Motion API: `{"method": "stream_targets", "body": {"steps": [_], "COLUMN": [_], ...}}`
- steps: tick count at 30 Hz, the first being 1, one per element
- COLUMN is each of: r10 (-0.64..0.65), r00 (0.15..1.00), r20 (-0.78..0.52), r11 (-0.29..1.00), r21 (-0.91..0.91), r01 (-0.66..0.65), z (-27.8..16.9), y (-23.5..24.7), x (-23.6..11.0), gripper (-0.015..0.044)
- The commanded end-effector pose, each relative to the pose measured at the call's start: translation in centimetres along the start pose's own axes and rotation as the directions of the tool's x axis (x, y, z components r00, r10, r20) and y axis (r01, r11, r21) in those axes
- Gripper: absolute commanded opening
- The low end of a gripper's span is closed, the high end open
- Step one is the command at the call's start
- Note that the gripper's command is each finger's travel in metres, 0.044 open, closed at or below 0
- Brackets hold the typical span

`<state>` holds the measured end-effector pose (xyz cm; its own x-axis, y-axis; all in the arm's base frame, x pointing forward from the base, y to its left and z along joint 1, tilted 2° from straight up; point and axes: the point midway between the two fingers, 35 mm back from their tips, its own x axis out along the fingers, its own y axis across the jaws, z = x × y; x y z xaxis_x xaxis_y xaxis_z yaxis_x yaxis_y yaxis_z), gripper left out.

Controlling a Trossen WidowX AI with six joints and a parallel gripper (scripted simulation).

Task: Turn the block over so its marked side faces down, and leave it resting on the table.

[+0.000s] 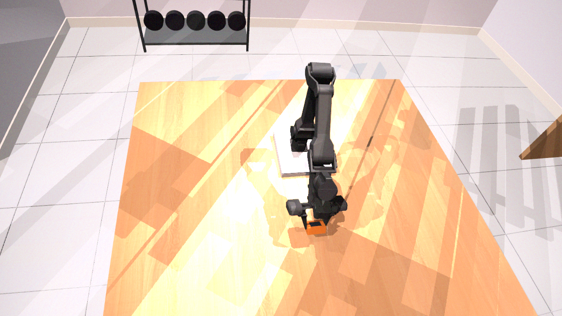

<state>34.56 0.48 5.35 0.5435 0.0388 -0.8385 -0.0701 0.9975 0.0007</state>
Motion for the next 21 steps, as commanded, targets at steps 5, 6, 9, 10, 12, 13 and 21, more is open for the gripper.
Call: {"method": "stream_targets", "body": {"steps": [5, 6, 9, 10, 12, 13, 21], "r10": [0.003, 0.003, 0.002, 0.002, 0.002, 0.002, 0.001], "r00": [0.998, 0.998, 0.995, 0.993, 0.990, 0.988, 0.966], "r20": [0.068, 0.071, 0.101, 0.114, 0.141, 0.155, 0.260], "r11": [1.000, 1.000, 1.000, 1.000, 1.000, 1.000, 1.000], "r21": [0.003, 0.002, 0.001, 0.001, 0.002, 0.002, 0.005], "r01": [-0.003, -0.003, -0.003, -0.002, -0.002, -0.002, -0.002], "z": [-0.2, -0.2, -0.1, -0.1, 0.0, 0.0, -0.1], "y": [0.1, 0.1, 0.0, 0.0, 0.0, 0.0, -0.1], "x": [-0.4, -0.3, 0.4, 0.7, 1.3, 1.5, 3.1], "gripper": [0.0000, 0.0000, 0.0000, 0.0000, 0.0000, 0.0000, 0.0000]}}
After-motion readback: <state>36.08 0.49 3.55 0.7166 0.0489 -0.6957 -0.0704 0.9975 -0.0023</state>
